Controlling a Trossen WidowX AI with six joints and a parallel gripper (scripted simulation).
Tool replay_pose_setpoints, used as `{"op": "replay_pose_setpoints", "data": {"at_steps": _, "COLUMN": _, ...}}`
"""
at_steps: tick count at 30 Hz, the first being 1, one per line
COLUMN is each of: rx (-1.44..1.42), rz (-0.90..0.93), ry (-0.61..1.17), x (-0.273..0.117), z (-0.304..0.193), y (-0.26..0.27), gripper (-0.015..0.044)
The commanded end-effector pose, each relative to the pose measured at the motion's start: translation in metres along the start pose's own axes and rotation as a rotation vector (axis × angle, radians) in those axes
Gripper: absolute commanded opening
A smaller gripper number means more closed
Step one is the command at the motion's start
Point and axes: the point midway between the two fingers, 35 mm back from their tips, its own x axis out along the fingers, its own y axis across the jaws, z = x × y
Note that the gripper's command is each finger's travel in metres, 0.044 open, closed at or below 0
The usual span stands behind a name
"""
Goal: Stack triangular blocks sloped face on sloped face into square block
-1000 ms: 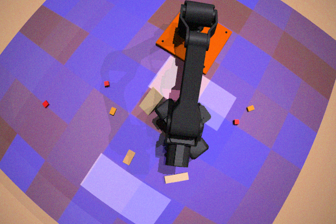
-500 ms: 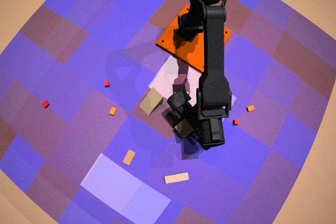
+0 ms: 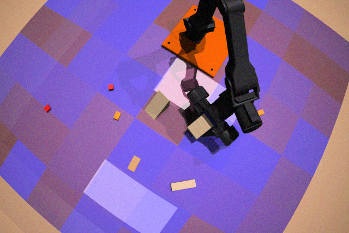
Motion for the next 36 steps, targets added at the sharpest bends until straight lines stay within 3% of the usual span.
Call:
{"op": "replay_pose_setpoints", "data": {"at_steps": 1, "rx": 0.007, "rz": -0.004, "ry": 0.111, "x": -0.005, "z": 0.006, "y": 0.001, "gripper": 0.0}}
{"op": "replay_pose_setpoints", "data": {"at_steps": 8, "rx": 0.007, "rz": -0.003, "ry": 0.29, "x": -0.01, "z": 0.018, "y": 0.001, "gripper": 0.0}}
{"op": "replay_pose_setpoints", "data": {"at_steps": 9, "rx": 0.01, "rz": -0.008, "ry": 0.207, "x": -0.009, "z": 0.011, "y": 0.0, "gripper": 0.0026}}
{"op": "replay_pose_setpoints", "data": {"at_steps": 25, "rx": 0.01, "rz": -0.008, "ry": 0.207, "x": -0.009, "z": 0.011, "y": 0.0, "gripper": 0.044}}
{"op": "replay_pose_setpoints", "data": {"at_steps": 36, "rx": 0.011, "rz": -0.008, "ry": 0.207, "x": -0.024, "z": -0.002, "y": -0.004, "gripper": 0.044}}
